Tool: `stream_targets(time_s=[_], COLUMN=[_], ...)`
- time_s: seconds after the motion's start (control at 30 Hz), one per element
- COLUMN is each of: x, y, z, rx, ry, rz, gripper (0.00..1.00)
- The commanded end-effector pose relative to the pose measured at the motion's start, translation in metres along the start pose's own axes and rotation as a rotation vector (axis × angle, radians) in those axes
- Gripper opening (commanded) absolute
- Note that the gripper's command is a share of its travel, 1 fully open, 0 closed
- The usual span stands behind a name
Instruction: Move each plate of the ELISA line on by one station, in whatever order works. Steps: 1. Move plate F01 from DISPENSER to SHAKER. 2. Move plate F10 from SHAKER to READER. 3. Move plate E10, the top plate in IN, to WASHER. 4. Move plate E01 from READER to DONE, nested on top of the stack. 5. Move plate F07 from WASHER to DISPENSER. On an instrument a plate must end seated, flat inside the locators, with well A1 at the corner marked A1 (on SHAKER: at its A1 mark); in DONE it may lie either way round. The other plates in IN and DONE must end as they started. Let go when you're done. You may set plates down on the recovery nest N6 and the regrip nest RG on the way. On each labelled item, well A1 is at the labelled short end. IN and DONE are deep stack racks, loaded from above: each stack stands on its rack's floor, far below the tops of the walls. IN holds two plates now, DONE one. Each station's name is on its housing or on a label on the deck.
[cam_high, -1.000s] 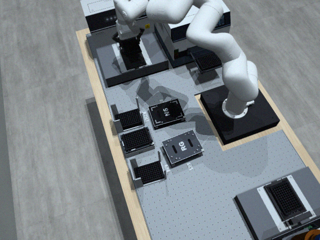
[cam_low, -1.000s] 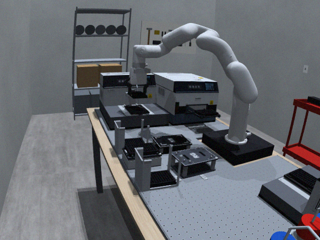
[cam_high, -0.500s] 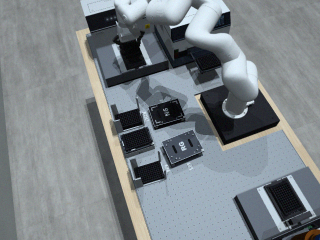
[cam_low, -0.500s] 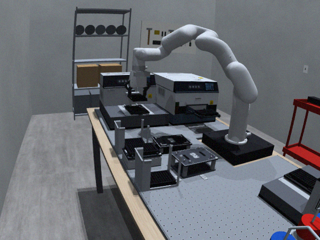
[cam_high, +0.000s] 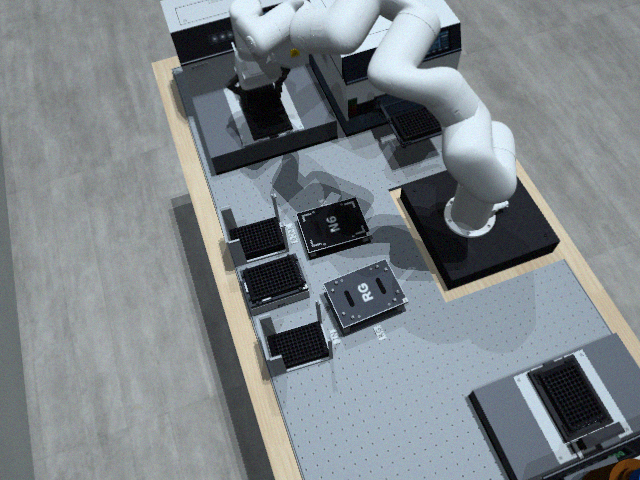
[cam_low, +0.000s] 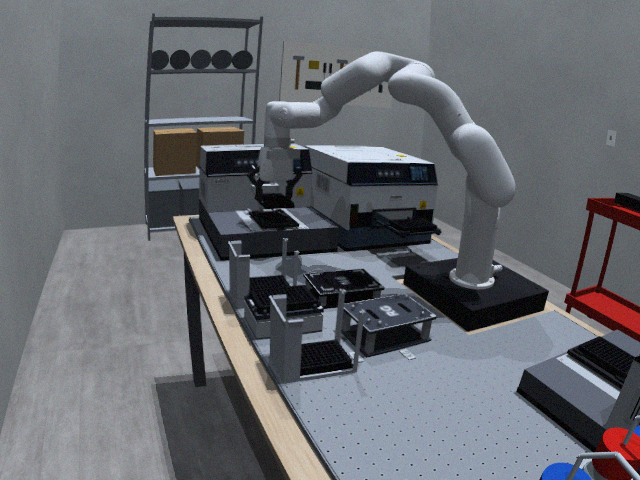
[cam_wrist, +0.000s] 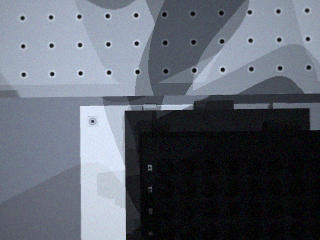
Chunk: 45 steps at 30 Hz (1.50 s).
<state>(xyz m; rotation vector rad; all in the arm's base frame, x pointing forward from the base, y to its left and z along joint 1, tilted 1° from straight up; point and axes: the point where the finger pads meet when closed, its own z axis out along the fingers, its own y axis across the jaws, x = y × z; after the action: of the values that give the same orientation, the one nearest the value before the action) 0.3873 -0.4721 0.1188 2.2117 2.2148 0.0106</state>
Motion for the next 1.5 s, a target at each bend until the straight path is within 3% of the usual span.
stream_targets(time_s=[0.0, 0.33, 1.0, 1.47], x=[-0.001, -0.001, -0.001, -0.002], y=[0.001, 0.001, 0.001, 0.001], z=[0.003, 0.013, 0.013, 0.029], rx=[-0.004, -0.004, -0.004, -0.004], ry=[-0.005, -0.005, -0.005, -0.005], rz=[0.000, 0.000, 0.000, 0.000], gripper=[0.00, 0.00, 0.00, 0.00])
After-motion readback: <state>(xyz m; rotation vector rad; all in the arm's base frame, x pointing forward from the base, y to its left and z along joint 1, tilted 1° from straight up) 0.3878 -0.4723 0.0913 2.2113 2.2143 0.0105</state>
